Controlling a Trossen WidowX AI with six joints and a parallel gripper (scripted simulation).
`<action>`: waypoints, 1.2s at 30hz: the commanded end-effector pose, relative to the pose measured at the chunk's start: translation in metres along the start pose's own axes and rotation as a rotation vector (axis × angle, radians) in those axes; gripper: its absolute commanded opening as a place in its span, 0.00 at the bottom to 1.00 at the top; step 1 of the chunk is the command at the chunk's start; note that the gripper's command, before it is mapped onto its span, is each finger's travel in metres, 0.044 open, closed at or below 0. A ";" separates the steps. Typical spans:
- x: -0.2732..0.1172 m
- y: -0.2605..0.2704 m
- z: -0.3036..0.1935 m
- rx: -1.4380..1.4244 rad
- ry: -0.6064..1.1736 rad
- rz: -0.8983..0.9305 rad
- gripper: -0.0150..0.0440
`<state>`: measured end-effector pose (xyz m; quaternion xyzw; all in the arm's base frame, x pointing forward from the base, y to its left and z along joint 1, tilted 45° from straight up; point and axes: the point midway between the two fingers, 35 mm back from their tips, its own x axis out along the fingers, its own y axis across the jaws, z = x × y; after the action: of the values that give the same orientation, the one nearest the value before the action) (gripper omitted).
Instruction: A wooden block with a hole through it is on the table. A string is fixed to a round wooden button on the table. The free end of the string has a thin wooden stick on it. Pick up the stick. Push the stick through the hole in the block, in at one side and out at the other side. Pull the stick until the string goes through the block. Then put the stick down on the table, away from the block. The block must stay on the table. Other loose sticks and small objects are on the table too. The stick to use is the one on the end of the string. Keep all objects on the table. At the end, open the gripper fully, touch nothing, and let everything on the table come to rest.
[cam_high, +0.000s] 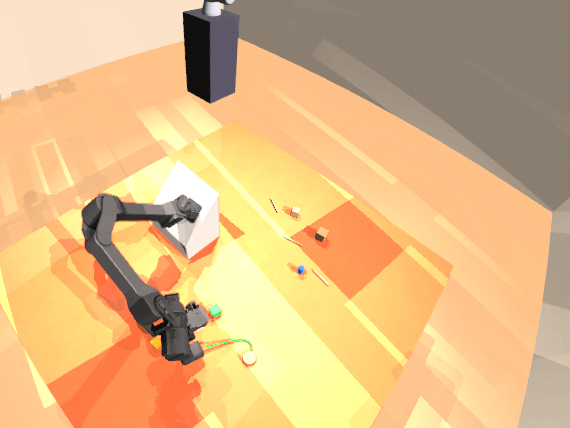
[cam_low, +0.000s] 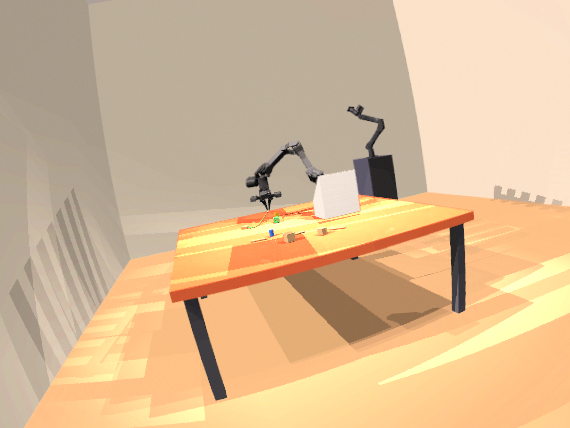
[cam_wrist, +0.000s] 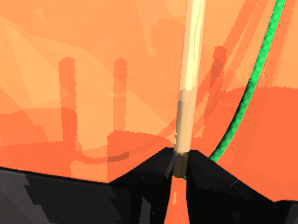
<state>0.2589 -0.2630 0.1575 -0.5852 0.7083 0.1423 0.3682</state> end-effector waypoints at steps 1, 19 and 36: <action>0.000 -0.001 -0.006 -0.003 -0.001 -0.002 0.25; -0.001 0.000 -0.029 -0.006 0.005 -0.003 0.25; -0.002 0.001 -0.045 -0.008 0.018 -0.005 0.25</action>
<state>0.2442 -0.2885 0.1878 -0.5901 0.7078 0.1400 0.3624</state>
